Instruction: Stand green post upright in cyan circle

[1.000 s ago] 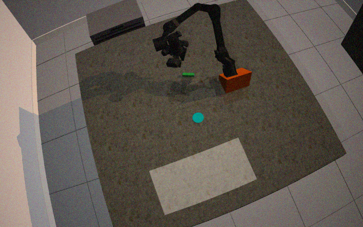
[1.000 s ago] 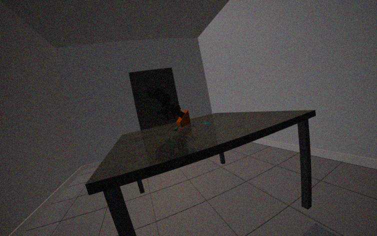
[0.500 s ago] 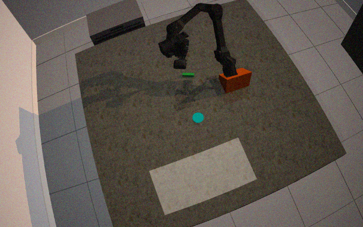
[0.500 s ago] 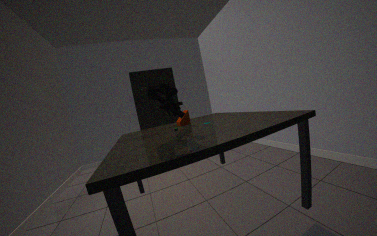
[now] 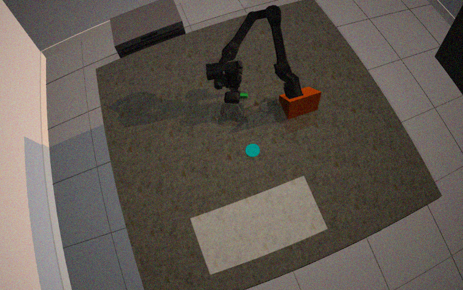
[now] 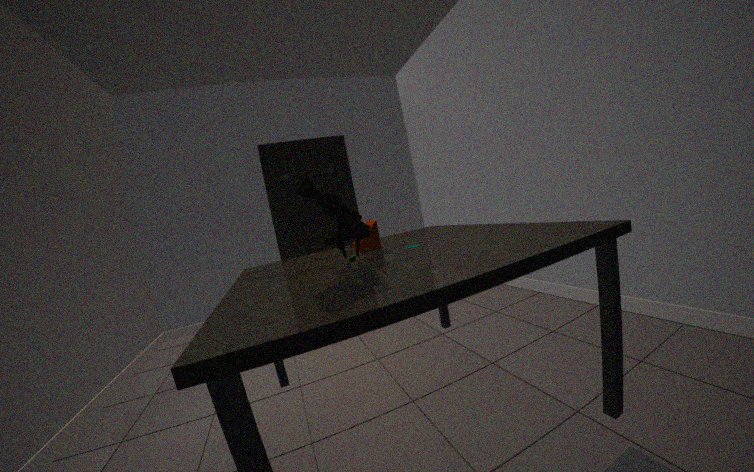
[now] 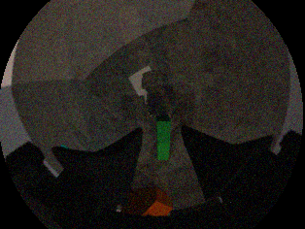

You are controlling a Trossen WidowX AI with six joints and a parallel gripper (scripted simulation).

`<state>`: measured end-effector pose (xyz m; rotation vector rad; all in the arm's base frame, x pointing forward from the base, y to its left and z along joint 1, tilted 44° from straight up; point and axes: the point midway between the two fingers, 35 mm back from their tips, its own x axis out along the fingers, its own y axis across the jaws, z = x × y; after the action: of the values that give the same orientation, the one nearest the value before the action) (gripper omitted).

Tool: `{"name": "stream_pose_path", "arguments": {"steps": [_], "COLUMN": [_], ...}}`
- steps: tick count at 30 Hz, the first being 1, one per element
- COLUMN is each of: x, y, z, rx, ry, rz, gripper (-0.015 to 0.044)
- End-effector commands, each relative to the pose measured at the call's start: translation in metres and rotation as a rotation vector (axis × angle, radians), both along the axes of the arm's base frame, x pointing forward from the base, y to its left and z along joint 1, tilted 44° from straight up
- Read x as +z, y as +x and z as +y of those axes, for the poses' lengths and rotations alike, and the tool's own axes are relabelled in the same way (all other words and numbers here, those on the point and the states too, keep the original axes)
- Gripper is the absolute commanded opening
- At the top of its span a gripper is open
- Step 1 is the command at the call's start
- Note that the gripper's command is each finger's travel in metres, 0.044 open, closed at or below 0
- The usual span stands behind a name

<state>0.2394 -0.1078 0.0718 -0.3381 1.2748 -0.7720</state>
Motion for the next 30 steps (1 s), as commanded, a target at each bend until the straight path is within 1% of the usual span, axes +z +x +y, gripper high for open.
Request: {"name": "stream_pose_path", "arguments": {"steps": [1, 9, 19, 30], "x": [-0.005, -0.005, 0.000, 0.020], "y": [0.000, 0.000, 0.001, 0.003], "z": [-0.006, -0.006, 0.002, 0.025], "rx": [0.011, 0.011, 0.017, 0.015], "ry": [-0.011, -0.011, -0.001, 0.008], "rz": [0.001, 0.001, 0.006, 0.006], "gripper": [0.0232, 0.0023, 0.0023, 0.0023]}}
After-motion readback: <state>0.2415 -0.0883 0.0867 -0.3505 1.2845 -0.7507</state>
